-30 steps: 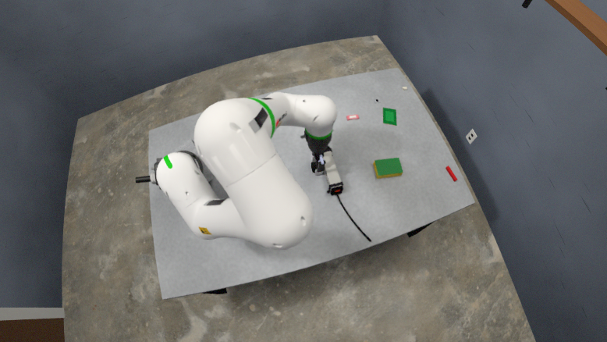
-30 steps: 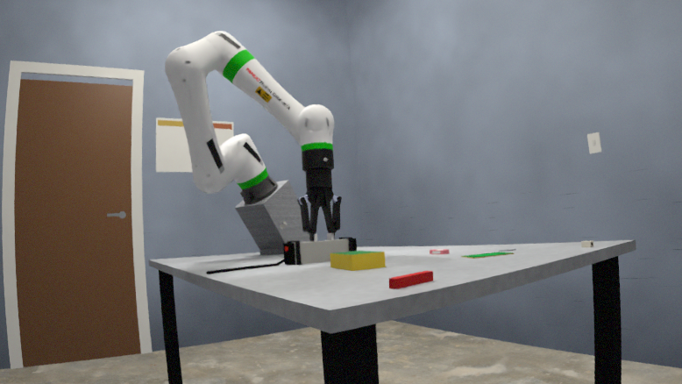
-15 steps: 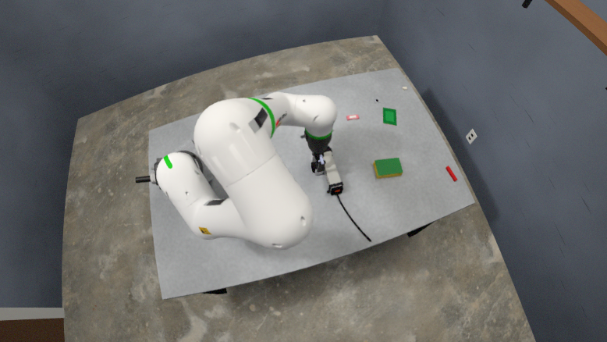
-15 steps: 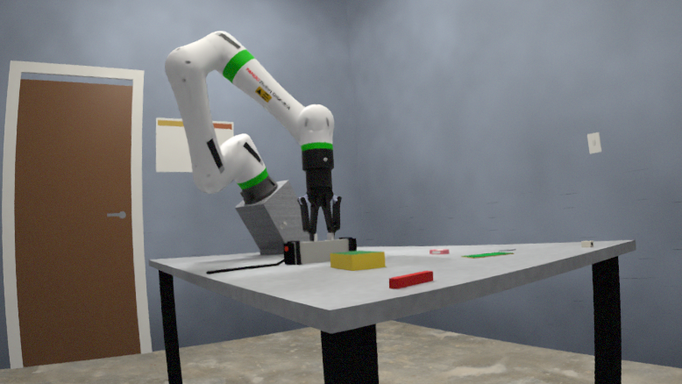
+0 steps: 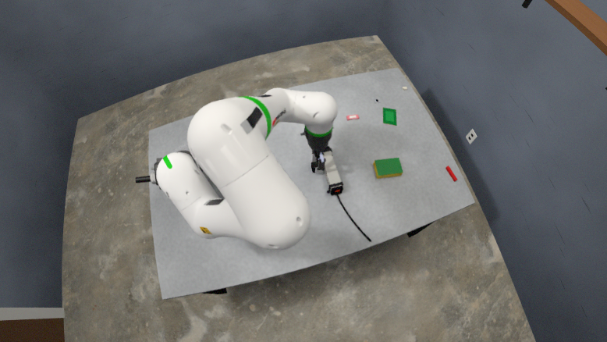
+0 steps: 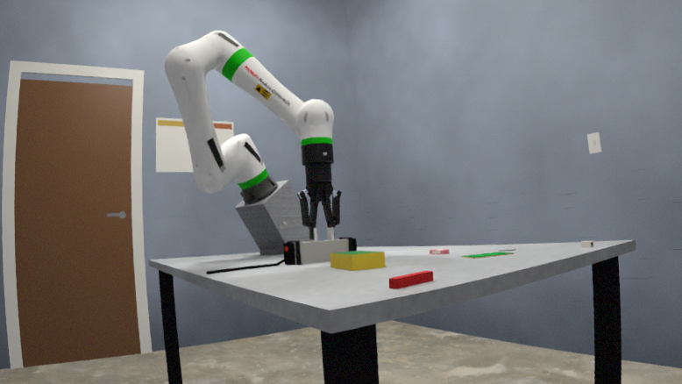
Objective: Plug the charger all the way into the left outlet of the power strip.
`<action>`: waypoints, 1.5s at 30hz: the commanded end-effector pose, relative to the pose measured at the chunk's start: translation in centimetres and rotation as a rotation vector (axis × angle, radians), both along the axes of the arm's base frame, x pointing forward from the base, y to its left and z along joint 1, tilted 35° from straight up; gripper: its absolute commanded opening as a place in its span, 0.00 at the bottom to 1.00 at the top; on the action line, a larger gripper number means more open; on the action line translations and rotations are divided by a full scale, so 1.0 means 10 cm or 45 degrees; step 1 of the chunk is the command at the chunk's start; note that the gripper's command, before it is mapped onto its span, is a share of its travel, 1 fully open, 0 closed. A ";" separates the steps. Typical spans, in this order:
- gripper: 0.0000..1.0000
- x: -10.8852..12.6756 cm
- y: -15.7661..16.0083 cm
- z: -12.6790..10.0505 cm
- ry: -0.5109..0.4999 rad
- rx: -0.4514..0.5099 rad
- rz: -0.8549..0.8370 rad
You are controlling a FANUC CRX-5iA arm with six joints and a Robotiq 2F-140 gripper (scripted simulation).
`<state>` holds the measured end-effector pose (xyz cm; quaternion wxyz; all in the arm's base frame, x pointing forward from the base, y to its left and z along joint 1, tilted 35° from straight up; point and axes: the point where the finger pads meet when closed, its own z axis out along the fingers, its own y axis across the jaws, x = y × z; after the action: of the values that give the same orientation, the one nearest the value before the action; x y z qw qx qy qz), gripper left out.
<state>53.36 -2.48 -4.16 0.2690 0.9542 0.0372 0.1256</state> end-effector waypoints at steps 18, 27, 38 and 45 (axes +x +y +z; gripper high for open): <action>0.38 -0.15 0.31 0.50 -0.001 0.001 0.001; 0.38 -0.22 0.45 0.73 -0.001 0.001 0.001; 0.38 -0.26 0.52 0.85 -0.001 0.001 0.001; 0.38 -0.27 0.53 0.86 -0.001 0.001 0.001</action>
<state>50.67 2.74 4.38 0.2690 0.9542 0.0372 0.1256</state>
